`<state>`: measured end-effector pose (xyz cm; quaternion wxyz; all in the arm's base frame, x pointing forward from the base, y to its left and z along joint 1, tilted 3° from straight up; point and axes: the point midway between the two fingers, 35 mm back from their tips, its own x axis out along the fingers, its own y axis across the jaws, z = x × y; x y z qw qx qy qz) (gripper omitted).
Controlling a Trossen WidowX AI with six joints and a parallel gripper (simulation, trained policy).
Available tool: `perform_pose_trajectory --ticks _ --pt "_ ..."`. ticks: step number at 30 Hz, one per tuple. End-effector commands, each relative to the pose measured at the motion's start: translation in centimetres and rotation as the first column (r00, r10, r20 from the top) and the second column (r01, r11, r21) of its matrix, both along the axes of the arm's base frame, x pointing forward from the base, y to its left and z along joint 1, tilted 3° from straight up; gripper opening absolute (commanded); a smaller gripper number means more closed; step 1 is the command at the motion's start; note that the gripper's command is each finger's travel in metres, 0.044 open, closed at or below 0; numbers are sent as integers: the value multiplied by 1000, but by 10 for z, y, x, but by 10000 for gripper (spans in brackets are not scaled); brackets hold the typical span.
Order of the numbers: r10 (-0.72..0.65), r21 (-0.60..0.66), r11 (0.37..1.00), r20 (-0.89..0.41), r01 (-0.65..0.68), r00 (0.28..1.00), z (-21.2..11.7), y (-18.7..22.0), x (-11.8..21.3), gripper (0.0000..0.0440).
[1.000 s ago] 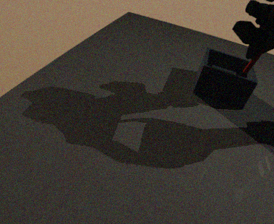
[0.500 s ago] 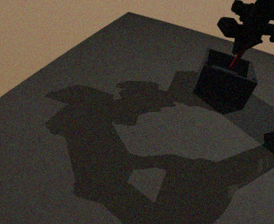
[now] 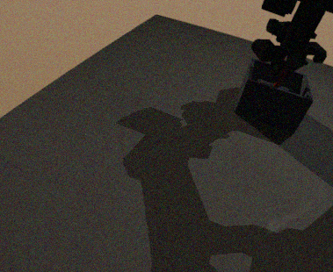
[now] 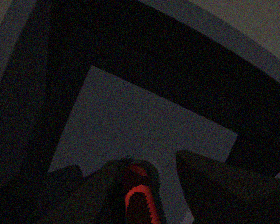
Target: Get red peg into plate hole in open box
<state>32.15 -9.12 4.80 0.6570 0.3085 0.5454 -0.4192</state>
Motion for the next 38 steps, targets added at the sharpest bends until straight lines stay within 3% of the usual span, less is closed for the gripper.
perform_pose_trajectory --ticks 1,5,17,29,38 --pt "12 9 1000 -12 -12 1000 -6 -2 2 127" --pt "22 10 1000 -7 -22 1000 -8 -6 10 152" --pt "55 -8 998 46 -55 997 -3 -25 40 432" --pt "53 -75 996 157 -41 986 16 -54 69 440" --pt "52 -78 996 161 -40 986 17 -55 70 440"
